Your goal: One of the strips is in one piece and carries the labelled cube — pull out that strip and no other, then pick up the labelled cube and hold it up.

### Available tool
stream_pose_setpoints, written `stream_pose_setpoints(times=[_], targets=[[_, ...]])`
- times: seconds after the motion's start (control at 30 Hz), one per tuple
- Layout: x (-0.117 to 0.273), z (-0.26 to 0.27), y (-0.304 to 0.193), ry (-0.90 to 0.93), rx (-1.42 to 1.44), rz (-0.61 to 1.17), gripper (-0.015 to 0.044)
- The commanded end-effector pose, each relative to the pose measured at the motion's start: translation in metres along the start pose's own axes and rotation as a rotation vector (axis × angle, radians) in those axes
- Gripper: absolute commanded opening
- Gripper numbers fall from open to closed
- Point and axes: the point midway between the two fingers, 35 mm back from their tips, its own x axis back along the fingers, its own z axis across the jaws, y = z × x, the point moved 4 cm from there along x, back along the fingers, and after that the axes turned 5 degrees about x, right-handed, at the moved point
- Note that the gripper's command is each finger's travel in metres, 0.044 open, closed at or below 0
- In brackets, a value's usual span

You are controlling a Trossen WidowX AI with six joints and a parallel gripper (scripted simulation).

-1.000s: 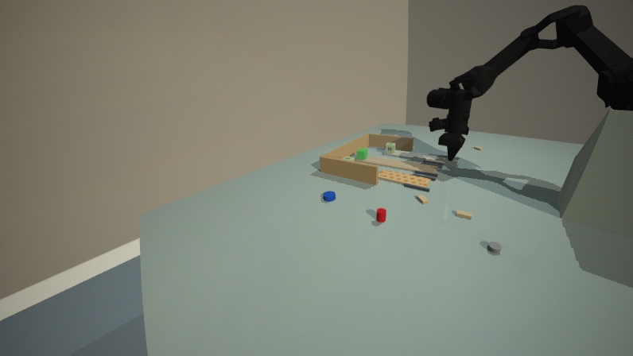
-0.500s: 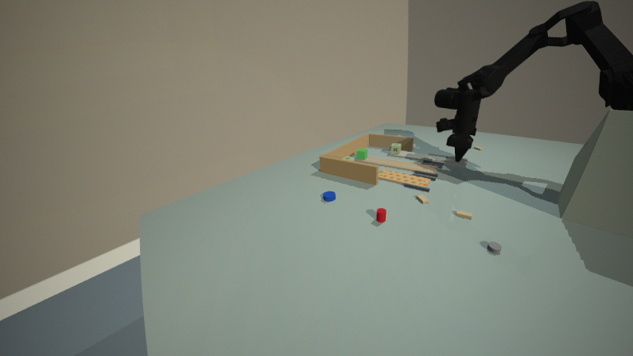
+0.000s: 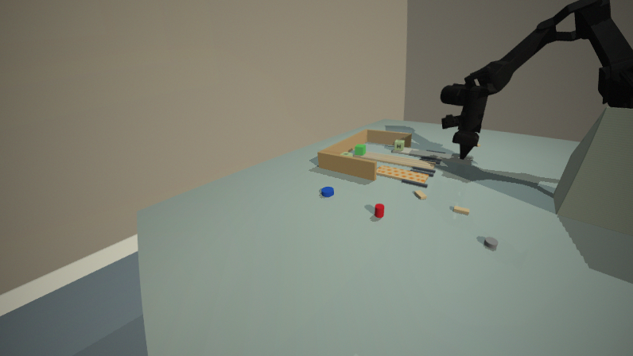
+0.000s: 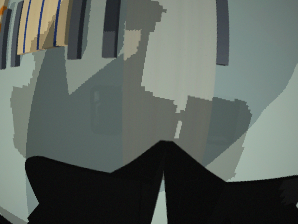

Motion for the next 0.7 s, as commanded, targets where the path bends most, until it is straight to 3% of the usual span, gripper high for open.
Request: stream_pose_setpoints(times=[0.0, 0.67], targets=[[-0.007, 0.0, -0.015, 0.004, -0.002, 0.033, 0.0], [-0.006, 0.002, -0.04, 0.004, -0.001, 0.033, 0.0]])
